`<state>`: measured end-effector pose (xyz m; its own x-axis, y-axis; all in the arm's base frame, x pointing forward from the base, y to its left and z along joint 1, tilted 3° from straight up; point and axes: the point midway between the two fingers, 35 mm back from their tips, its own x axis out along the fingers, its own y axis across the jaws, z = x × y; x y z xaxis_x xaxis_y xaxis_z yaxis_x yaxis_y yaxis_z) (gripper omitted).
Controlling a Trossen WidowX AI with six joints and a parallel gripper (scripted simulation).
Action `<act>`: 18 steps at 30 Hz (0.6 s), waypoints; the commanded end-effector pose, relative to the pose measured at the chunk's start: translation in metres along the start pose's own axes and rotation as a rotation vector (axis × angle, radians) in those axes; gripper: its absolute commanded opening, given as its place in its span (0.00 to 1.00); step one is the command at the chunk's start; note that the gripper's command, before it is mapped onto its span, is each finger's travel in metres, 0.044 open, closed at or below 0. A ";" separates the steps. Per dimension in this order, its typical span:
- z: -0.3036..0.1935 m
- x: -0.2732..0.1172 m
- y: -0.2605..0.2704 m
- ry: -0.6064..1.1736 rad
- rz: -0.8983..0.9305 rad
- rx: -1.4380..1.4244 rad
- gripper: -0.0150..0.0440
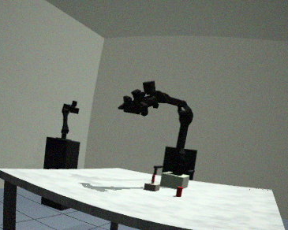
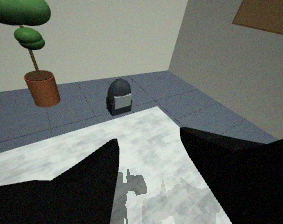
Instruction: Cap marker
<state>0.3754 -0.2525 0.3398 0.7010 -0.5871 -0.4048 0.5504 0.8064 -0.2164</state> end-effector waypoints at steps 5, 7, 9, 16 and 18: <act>-0.074 0.007 0.118 0.248 0.297 -0.250 0.67; -0.092 0.002 0.144 0.303 0.365 -0.314 0.67; -0.111 -0.005 0.168 0.357 0.434 -0.380 0.67; -0.184 -0.047 0.240 0.552 0.671 -0.638 0.67; -0.205 -0.064 0.257 0.609 0.738 -0.720 0.67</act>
<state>0.4016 -0.0382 0.1612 0.4507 -0.0643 -0.8904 -0.2383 0.9525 -0.1894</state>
